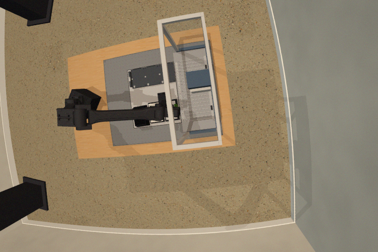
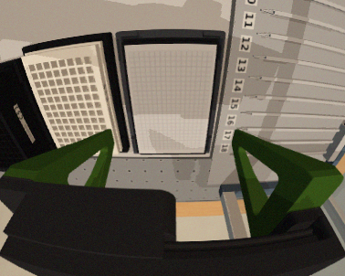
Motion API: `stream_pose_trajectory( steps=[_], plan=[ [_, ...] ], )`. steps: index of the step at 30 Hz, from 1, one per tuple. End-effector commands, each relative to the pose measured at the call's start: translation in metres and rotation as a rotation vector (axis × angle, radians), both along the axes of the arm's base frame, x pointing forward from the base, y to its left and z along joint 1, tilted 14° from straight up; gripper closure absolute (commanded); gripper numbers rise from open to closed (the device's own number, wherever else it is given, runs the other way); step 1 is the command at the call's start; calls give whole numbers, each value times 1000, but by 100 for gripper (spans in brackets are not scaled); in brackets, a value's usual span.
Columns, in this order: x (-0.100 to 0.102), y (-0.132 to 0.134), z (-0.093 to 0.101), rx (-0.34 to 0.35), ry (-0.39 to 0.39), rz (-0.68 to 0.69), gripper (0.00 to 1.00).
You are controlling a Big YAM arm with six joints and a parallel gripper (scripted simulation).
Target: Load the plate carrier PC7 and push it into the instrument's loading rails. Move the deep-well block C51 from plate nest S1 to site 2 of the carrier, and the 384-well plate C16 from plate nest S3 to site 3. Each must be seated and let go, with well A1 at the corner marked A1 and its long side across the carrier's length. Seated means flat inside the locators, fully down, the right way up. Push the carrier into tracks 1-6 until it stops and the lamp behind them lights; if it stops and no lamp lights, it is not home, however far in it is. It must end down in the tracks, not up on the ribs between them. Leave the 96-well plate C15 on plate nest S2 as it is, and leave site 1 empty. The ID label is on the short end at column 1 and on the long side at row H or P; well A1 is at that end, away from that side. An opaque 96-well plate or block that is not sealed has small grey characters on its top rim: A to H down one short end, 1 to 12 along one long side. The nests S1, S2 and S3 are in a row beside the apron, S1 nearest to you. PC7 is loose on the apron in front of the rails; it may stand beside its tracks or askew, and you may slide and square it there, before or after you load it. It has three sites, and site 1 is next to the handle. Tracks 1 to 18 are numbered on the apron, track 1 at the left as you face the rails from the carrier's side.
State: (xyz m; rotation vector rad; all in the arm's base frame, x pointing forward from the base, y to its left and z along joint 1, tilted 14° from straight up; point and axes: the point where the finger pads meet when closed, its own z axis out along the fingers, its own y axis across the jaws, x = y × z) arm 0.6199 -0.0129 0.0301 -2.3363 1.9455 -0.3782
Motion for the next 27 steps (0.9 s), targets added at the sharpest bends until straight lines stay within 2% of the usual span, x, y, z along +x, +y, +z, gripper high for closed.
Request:
stream_pose_trajectory(
  steps=[1,11,17,18,24,25,27],
  plan=[
    [25,-4,2,1,-43,11,0],
    [29,-8,-19,1,-41,9,0],
    [27,-4,-19,1,-32,14,0],
    [19,-1,-14,2,-31,9,0],
    [19,-1,-14,2,-31,9,0],
    [29,-4,-20,1,-39,14,0],
    [30,-6,-22,1,-41,13,0]
  ],
)
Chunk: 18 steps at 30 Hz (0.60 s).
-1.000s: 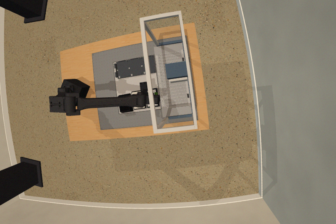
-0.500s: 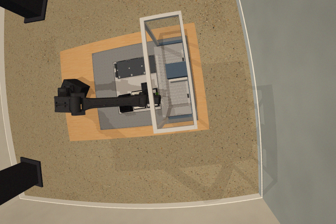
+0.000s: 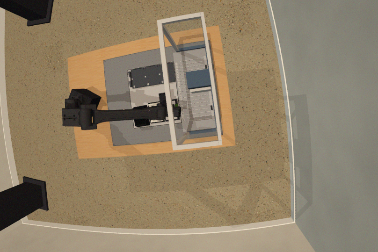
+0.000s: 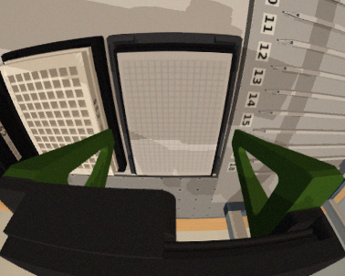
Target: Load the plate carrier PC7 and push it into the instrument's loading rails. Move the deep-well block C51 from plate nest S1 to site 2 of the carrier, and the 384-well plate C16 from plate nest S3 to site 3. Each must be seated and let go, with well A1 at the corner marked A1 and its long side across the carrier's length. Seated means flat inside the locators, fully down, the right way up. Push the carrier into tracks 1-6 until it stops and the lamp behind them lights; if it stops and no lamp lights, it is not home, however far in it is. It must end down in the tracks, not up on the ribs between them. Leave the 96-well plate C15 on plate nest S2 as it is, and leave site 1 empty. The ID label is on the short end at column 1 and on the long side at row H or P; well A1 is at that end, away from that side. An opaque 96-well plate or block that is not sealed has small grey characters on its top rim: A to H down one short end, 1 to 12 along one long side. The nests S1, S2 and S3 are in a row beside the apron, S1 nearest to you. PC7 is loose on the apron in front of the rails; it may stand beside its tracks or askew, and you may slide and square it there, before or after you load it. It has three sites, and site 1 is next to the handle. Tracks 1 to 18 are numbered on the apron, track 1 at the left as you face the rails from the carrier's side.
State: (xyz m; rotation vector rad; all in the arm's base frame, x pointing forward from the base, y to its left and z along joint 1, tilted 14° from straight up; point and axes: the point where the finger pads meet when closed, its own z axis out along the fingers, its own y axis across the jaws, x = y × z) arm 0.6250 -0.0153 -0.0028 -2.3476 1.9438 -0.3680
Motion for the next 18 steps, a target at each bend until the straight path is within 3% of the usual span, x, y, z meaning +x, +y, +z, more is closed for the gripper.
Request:
stream_pose_trajectory(
  steps=[1,18],
  plan=[
    [25,-4,10,2,-51,7,0],
    [28,-7,-5,2,-50,4,0]
  ],
)
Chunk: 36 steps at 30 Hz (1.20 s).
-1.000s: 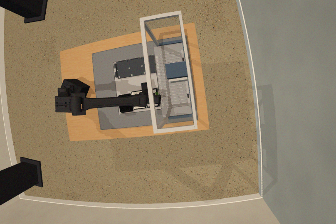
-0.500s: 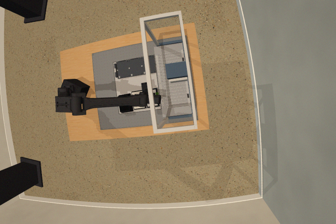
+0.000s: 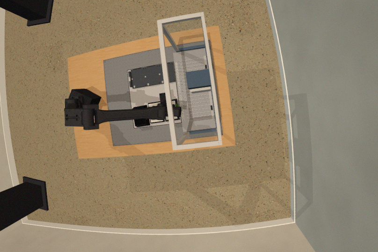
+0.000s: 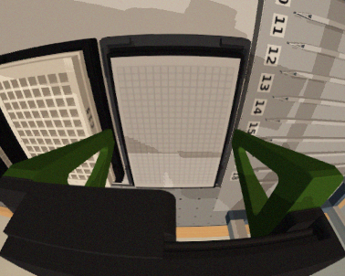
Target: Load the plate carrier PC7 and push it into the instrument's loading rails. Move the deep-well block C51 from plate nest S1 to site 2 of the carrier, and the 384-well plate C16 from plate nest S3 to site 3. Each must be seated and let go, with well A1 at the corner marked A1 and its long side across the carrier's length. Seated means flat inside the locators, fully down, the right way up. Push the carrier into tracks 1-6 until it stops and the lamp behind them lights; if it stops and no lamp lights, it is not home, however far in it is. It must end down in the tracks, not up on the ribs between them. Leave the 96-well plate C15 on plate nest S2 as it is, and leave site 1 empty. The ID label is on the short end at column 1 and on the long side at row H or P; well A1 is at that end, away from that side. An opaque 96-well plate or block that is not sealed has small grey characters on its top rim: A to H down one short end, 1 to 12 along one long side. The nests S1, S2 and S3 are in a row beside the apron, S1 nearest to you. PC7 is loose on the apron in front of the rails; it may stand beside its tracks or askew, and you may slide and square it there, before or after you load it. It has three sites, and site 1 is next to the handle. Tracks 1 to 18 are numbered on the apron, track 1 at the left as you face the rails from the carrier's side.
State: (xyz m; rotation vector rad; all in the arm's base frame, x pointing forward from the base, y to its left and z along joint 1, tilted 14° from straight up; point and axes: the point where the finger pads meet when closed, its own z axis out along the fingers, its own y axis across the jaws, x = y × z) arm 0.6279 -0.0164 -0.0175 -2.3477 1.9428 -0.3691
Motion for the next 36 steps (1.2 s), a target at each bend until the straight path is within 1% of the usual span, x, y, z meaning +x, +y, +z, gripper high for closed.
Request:
stream_pose_trajectory(
  steps=[1,7,32,34,36],
  plan=[
    [25,-6,9,2,-49,4,0],
    [25,-6,3,2,-43,4,0],
    [25,-6,3,2,-41,4,0],
    [23,-8,3,2,-25,3,0],
    [25,-9,3,2,-25,2,0]
  ],
)
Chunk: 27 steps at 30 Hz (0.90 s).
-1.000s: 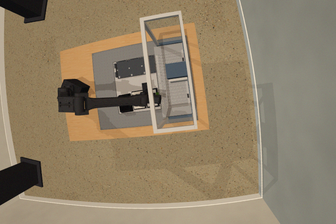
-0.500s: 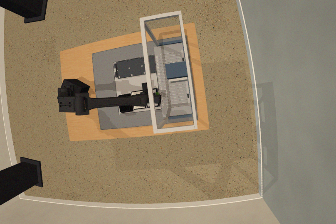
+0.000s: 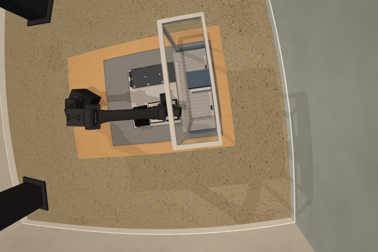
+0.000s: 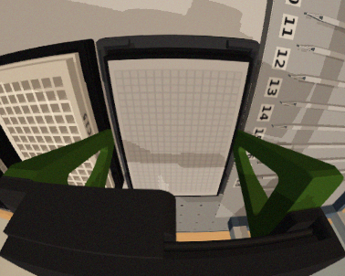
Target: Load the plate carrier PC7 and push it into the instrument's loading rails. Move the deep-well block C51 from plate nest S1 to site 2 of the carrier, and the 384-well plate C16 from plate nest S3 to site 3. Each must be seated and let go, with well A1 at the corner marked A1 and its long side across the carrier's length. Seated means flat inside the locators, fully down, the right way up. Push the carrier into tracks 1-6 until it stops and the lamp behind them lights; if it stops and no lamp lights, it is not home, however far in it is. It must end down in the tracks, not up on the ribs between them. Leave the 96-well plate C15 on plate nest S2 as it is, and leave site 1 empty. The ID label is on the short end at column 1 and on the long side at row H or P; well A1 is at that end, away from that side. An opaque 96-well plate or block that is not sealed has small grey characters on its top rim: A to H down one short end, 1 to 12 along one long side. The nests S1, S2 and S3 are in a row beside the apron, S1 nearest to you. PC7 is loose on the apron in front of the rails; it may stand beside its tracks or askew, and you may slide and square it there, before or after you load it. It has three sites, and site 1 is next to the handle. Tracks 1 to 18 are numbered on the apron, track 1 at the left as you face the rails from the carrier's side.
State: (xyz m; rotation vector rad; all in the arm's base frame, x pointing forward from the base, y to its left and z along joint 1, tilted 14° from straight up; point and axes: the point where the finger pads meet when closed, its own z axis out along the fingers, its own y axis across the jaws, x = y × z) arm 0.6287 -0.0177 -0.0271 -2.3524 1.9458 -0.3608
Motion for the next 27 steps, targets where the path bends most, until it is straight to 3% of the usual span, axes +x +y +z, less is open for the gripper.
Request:
stream_pose_trajectory(
  steps=[1,27],
  plan=[
    [24,-6,13,2,-32,4,0],
    [24,-3,13,2,-34,7,0]
  ],
)
